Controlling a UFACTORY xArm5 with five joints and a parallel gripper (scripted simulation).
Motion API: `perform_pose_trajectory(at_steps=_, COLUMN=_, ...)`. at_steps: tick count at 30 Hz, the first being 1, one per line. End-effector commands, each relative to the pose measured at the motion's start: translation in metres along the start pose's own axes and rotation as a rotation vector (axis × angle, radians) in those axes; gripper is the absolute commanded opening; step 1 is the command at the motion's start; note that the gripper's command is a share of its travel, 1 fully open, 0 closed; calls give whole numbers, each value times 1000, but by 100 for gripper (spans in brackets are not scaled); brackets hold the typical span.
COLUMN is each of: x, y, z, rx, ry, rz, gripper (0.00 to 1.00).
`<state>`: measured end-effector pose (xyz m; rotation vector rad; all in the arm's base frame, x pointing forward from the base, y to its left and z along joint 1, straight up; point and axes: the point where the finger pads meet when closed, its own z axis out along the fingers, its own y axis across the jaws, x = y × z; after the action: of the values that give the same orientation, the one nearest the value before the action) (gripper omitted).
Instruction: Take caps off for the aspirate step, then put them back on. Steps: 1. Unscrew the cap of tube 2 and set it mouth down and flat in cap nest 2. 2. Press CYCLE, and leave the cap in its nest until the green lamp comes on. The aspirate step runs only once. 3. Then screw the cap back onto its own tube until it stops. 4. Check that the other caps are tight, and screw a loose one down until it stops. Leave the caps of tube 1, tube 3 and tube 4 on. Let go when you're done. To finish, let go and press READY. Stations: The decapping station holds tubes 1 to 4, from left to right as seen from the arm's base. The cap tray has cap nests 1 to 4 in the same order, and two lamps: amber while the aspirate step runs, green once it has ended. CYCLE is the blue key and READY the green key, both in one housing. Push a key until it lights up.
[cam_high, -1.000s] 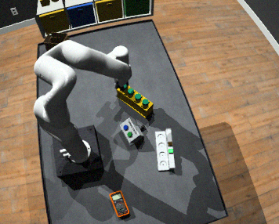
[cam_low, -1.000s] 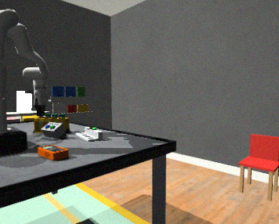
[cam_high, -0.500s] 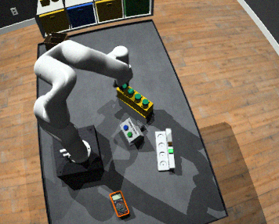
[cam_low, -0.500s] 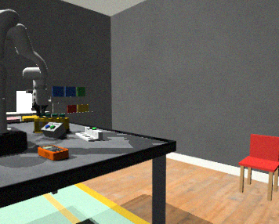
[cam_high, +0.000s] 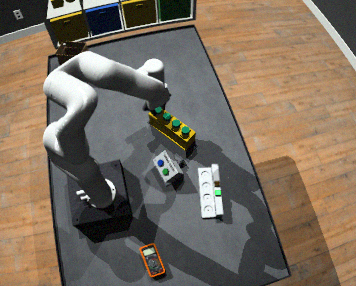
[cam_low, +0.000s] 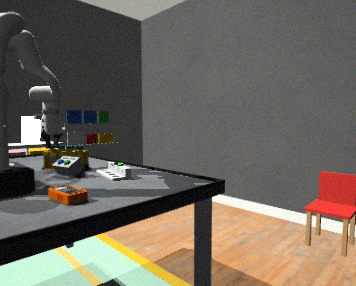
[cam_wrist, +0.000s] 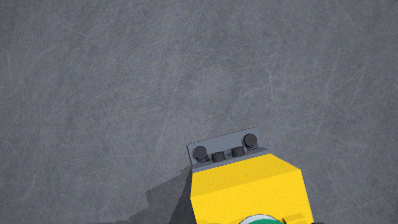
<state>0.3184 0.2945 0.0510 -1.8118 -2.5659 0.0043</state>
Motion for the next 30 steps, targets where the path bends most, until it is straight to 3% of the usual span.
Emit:
perform_pose_trajectory(at_steps=1, x=1, y=1, z=-1, rx=-5, ry=-1, rz=1, gripper=46)
perform_pose_trajectory(at_steps=4, x=1, y=1, z=-1, rx=-5, ry=-1, rz=1, gripper=46)
perform_pose_trajectory(at_steps=8, x=1, y=1, z=-3, rx=-5, ry=-2, rz=-299, gripper=46)
perform_pose_trajectory(at_steps=17, x=1, y=1, z=-3, rx=-5, ry=-2, rz=-584, gripper=46)
perform_pose_trajectory(at_steps=25, x=1, y=1, z=-3, rx=-4, ry=-3, rz=-996, gripper=46)
perform_pose_trajectory(at_steps=30, x=1, y=1, z=-3, rx=-4, ry=-4, rz=-1028, gripper=46)
